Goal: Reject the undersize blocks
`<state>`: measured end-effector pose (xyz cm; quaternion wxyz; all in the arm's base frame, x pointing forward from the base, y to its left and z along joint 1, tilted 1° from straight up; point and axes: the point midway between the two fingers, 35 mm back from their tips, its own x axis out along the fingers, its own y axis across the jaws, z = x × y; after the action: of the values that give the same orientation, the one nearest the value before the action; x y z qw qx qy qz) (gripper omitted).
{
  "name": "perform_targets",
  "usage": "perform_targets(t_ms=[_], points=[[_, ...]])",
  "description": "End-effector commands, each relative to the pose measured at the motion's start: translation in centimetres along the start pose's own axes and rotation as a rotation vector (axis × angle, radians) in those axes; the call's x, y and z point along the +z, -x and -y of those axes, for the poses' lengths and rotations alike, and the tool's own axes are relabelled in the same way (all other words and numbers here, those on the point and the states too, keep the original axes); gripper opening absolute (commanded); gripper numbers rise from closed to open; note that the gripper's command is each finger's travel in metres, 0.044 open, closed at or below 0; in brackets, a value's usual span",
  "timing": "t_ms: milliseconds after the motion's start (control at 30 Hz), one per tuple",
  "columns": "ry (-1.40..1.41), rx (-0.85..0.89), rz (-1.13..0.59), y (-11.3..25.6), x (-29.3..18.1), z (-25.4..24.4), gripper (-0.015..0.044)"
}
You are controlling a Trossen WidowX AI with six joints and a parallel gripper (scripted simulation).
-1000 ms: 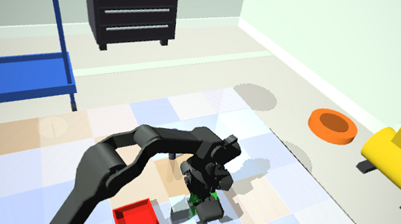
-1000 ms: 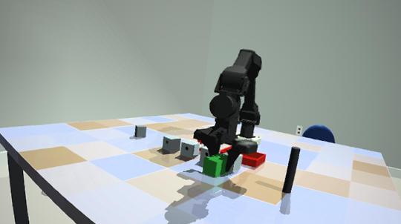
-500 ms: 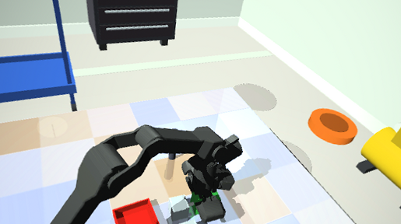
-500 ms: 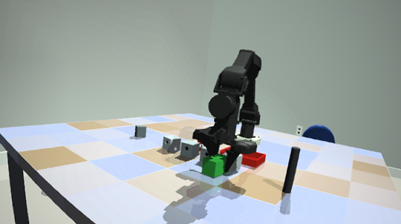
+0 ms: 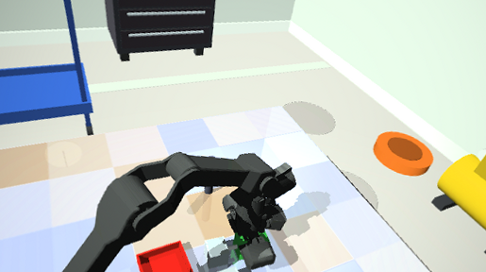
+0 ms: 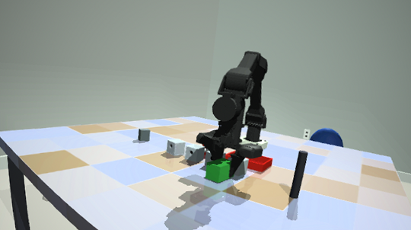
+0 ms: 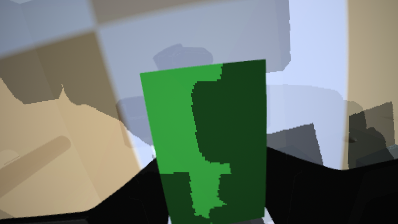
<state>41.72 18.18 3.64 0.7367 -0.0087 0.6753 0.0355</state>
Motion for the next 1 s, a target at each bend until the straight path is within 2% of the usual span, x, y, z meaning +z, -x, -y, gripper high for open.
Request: perform_targets(t_ms=[0, 967], points=[[0.006, 0.0, 0.011, 0.3, 0.4, 0.0, 0.0], [0.006, 0.0, 0.02, 0.2, 1.5, 0.0, 0.0]])
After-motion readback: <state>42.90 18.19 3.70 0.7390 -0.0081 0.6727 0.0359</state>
